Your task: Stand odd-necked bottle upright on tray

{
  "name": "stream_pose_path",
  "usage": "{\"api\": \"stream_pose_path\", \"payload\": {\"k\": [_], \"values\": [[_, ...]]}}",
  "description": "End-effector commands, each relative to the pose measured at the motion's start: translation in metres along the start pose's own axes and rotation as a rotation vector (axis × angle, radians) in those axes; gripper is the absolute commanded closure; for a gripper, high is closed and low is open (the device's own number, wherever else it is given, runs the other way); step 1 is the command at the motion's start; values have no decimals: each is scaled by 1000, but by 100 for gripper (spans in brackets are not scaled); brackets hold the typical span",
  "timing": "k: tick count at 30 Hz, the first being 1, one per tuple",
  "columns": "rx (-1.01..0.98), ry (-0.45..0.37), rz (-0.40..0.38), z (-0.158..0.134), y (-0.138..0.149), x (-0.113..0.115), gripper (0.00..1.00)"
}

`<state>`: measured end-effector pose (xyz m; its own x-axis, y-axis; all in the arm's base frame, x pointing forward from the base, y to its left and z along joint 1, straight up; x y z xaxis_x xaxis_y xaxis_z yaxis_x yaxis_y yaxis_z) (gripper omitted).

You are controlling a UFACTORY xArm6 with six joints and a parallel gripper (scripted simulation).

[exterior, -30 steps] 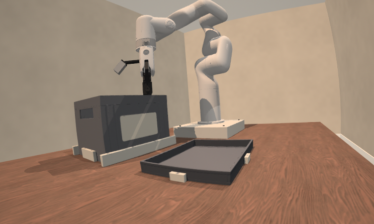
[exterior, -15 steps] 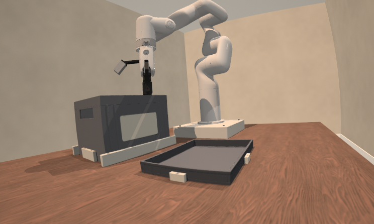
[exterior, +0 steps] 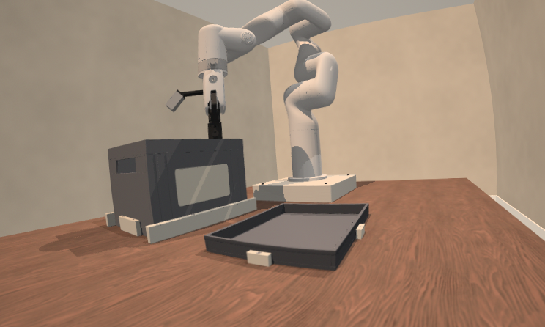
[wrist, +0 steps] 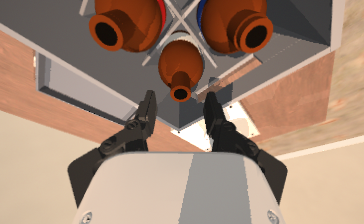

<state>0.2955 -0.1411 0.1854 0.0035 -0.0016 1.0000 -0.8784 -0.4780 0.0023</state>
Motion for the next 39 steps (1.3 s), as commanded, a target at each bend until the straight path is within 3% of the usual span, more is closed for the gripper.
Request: {"api": "stream_pose_path", "payload": {"k": [1,39], "values": [[0,3,2,1,-1,-2,35],[0,3,2,1,-1,-32,35]]}}
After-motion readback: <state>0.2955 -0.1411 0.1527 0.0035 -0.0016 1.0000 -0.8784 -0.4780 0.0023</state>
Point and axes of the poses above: the point where the finger pads meet when closed, its own x axis back along the fingers, its own y axis across the jaws, z = x × y, the point moved 4 cm from there along x, back along the fingers, and after that the axes turned 6 degrees about -x, right-handed, at the moved point
